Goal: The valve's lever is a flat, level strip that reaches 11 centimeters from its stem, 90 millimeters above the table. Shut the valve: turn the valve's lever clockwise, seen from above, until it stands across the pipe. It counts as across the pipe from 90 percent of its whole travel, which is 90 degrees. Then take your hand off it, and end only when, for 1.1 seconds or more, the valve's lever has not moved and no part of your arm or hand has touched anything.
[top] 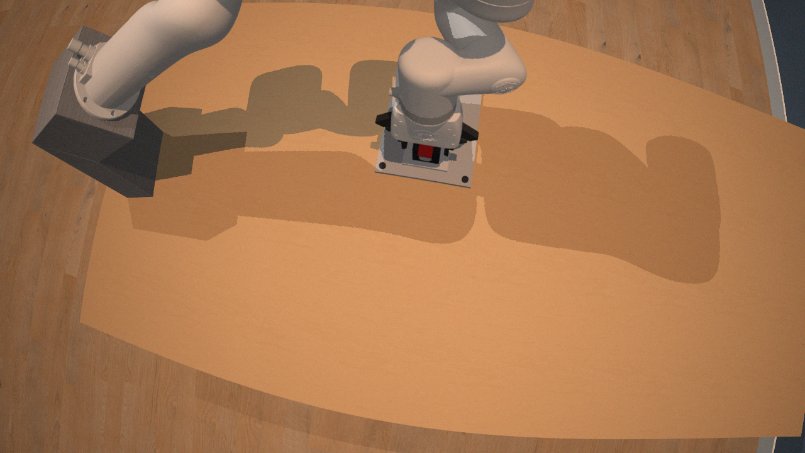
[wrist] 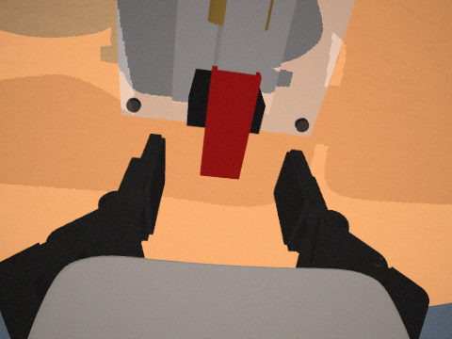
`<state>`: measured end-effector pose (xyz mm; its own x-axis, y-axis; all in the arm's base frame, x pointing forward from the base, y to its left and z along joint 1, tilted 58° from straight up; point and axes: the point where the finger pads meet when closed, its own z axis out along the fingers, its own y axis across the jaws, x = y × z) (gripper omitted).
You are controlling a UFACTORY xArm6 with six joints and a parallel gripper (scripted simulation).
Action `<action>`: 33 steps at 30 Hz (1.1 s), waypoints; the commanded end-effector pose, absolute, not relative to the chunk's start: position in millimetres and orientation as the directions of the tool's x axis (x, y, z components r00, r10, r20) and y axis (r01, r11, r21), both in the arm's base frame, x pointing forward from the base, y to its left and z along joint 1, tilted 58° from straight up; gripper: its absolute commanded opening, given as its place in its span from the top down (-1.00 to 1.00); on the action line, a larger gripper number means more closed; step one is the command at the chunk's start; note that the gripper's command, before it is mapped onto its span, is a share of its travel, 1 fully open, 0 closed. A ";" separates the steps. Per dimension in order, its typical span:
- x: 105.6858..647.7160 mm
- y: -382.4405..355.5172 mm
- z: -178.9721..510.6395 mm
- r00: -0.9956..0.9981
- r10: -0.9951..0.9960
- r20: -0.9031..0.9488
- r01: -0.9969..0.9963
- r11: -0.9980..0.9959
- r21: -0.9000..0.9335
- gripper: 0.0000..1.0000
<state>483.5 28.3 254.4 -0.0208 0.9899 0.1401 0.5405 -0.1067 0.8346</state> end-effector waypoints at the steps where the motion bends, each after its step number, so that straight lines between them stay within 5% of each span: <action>1: 483.5 28.4 255.3 -0.021 0.990 0.140 0.539 -0.107 0.835 -0.37; 33: 489.6 29.1 251.5 -0.021 0.990 0.140 0.539 -0.107 0.835 -0.37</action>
